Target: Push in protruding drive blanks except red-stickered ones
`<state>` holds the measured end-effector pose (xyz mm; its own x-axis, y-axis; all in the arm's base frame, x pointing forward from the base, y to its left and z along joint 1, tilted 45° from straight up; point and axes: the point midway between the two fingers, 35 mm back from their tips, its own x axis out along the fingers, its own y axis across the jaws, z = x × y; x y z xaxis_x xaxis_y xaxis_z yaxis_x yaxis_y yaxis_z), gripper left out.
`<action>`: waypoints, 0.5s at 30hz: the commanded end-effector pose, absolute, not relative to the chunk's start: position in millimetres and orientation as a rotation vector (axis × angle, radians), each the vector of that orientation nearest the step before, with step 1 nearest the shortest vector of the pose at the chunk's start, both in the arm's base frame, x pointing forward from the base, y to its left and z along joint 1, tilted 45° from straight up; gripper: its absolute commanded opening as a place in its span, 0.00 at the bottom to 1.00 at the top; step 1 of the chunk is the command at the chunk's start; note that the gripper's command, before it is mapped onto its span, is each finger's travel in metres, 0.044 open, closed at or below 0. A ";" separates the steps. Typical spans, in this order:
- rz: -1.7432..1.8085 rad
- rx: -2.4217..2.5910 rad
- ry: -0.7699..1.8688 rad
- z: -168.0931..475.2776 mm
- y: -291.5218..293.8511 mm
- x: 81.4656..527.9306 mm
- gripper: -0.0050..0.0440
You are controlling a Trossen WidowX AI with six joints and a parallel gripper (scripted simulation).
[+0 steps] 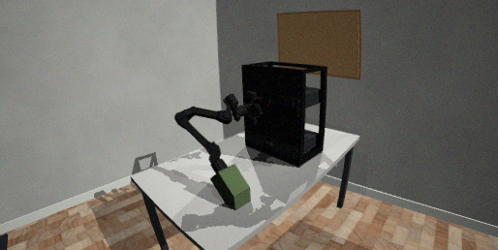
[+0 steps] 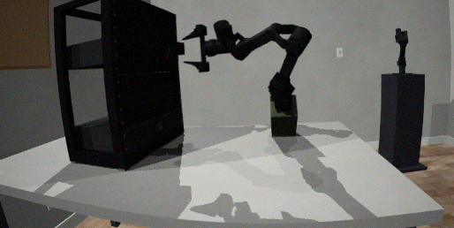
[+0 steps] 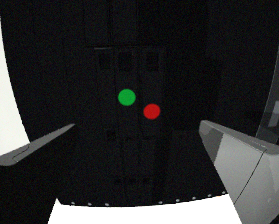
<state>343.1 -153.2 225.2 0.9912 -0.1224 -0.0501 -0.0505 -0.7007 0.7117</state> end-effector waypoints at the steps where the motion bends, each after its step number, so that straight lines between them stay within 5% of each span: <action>1: -0.109 2.347 -0.128 233.4 -151.9 355.5 1.00; 15: -0.109 2.347 -0.128 234.8 -150.5 360.2 1.00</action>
